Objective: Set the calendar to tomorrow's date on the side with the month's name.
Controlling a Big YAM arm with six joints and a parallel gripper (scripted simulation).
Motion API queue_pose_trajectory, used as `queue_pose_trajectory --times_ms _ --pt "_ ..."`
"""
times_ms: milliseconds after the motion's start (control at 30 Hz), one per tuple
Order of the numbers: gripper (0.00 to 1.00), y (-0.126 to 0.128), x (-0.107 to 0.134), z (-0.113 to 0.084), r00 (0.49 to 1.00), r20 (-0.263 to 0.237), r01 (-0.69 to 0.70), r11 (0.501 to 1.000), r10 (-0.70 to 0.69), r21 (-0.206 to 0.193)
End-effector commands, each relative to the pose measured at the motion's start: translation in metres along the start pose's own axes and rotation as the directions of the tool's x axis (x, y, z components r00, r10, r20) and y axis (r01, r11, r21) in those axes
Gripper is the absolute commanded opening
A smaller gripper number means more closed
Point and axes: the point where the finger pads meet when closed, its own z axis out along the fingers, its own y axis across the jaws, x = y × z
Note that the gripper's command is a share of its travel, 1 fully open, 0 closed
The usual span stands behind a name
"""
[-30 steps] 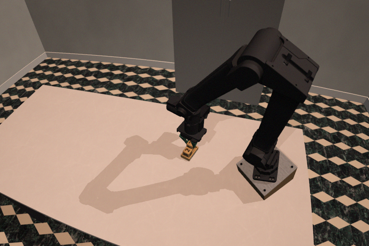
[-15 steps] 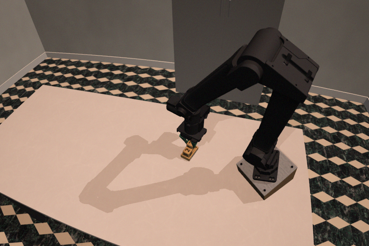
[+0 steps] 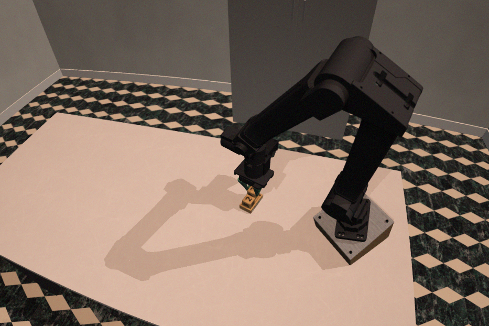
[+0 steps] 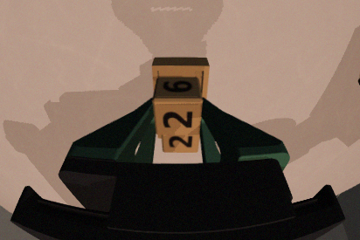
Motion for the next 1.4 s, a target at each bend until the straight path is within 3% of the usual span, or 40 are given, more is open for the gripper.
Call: queue_pose_trajectory --times_ms 0,1367 --pt "0.26 -0.0032 0.0023 0.0068 1.000 0.001 0.000 1.000 0.000 0.016" --pt "0.26 0.0023 0.0025 0.0042 1.000 0.002 0.002 1.000 -0.002 0.006"
